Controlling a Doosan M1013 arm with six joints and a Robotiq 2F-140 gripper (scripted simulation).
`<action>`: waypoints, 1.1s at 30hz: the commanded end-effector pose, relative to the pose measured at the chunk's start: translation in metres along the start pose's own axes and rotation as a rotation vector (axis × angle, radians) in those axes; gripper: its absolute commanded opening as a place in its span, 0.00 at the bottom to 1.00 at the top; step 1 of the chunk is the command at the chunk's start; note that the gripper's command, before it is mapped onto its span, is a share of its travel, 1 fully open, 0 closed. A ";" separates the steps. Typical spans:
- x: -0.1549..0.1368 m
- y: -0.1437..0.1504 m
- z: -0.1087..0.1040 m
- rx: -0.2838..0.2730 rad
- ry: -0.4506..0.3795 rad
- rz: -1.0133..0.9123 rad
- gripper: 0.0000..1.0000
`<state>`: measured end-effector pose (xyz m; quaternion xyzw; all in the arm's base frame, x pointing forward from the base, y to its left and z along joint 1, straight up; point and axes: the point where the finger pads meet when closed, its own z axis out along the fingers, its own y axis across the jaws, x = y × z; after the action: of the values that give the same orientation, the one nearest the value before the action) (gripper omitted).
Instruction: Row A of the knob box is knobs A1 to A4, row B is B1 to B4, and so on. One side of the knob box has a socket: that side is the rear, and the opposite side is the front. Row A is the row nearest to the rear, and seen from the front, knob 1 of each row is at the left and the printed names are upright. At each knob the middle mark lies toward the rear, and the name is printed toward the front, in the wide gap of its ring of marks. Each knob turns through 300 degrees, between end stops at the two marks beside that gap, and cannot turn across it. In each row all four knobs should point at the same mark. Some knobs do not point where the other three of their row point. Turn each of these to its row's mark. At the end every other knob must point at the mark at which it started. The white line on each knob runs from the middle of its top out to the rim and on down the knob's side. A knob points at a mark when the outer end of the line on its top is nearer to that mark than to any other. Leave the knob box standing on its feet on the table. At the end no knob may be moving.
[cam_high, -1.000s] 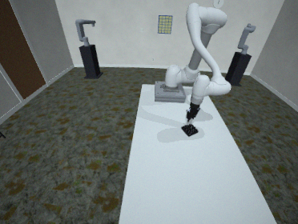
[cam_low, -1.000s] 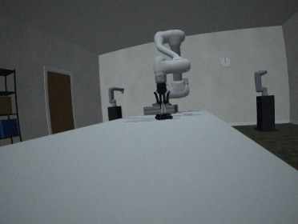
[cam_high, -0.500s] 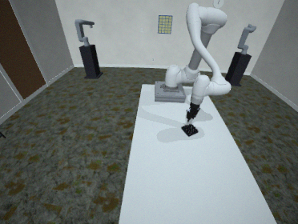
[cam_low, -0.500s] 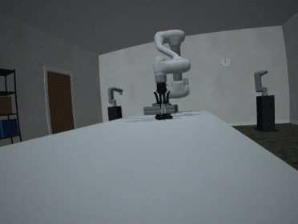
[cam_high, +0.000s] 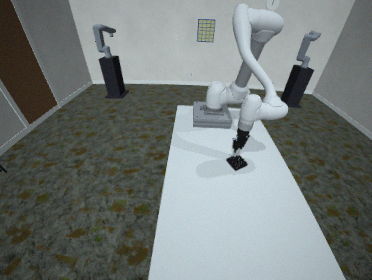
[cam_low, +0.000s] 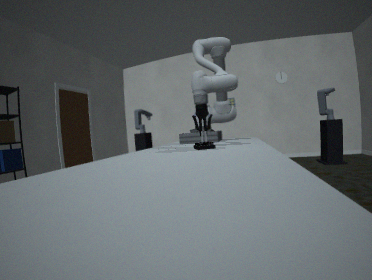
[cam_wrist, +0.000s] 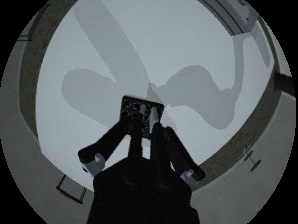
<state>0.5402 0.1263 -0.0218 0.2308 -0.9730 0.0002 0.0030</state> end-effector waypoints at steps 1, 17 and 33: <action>0.000 0.000 0.002 0.000 0.000 0.000 0.12; 0.000 0.000 0.010 0.000 0.000 0.000 0.12; 0.000 0.000 0.010 0.000 0.000 0.000 0.12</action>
<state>0.5401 0.1262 -0.0323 0.2308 -0.9730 0.0002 0.0030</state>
